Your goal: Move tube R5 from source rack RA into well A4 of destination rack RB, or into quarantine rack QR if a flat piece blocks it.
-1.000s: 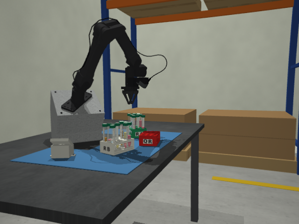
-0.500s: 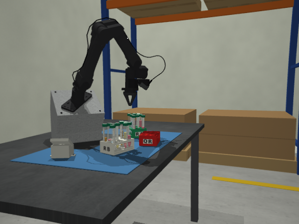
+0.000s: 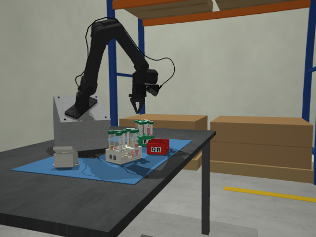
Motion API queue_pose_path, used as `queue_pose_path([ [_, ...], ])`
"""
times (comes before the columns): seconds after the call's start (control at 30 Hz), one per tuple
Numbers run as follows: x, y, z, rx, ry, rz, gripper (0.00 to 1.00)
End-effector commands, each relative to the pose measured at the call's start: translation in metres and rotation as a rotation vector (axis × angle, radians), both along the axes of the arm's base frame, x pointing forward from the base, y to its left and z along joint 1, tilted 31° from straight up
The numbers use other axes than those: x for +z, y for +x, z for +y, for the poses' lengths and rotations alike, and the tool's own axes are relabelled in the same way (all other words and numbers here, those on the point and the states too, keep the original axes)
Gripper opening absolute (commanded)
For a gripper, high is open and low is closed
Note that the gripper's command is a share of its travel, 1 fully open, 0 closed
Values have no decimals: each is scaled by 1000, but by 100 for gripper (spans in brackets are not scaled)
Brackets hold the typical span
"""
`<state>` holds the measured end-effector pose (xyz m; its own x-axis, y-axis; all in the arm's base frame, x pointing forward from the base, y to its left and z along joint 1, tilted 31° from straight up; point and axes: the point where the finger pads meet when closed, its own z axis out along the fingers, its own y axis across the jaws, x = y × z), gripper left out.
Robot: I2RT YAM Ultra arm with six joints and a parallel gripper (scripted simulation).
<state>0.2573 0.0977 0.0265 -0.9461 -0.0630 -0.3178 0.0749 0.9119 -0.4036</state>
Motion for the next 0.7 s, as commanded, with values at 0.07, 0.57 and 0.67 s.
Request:
queue_pose_path([
  [0.07,12,9,-11,41,18,-24,0],
  [0.57,26,20,-48,42,22,-22,0],
  [0.67,33,26,-56,42,27,-32,0],
])
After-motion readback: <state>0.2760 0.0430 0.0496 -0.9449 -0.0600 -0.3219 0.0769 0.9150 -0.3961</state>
